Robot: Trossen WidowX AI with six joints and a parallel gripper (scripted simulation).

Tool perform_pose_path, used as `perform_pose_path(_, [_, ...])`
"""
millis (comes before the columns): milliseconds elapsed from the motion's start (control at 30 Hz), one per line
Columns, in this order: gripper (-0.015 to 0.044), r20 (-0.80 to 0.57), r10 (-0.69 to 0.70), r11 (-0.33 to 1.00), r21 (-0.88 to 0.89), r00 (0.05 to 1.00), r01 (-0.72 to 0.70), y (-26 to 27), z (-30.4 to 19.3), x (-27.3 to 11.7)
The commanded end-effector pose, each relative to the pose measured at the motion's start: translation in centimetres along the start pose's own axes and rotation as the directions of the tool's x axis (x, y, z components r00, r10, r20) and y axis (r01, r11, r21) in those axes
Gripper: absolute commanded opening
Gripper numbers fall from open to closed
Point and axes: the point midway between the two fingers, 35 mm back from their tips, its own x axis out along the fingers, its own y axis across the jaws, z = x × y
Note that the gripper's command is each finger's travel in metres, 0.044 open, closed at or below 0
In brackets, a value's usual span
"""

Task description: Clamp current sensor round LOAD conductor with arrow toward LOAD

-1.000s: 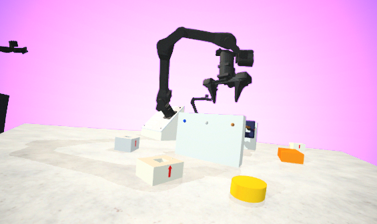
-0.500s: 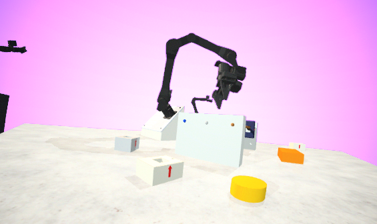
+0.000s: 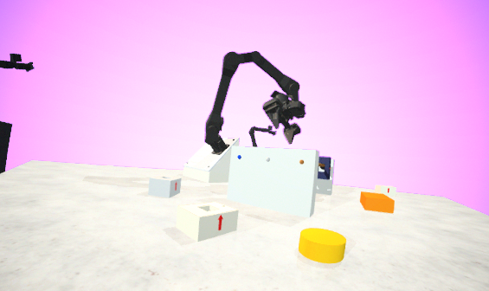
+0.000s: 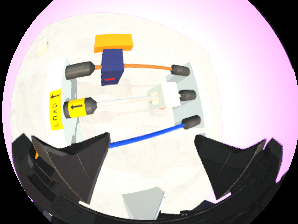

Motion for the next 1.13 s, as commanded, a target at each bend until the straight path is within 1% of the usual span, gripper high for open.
perform_pose_path(0, [0.0440,0.235,-0.097,0.824,0.564,0.967,-0.055,1.1,-2.4,-1.5])
perform_pose_path(133, [0.0440,0.295,-0.109,0.711,0.691,0.949,-0.133,1.4,-3.0,-1.9])
perform_pose_path(400, [0.0440,0.298,-0.110,0.704,0.697,0.948,-0.137,1.4,-3.0,-2.0])
perform_pose_path(433, [0.0440,0.249,-0.096,0.775,0.627,0.964,-0.085,1.3,-2.6,-1.8])
perform_pose_path(933, [0.0440,0.245,-0.095,0.782,0.618,0.965,-0.080,1.3,-2.6,-1.7])
perform_pose_path(1000, [0.0440,0.209,-0.086,0.837,0.546,0.974,-0.043,1.1,-2.2,-1.5])
perform_pose_path(1067, [0.0440,0.154,-0.070,0.907,0.422,0.986,-0.002,0.9,-1.7,-1.1])
perform_pose_path(1100, [0.0440,0.205,-0.086,0.861,0.508,0.975,-0.030,1.1,-2.3,-1.5])
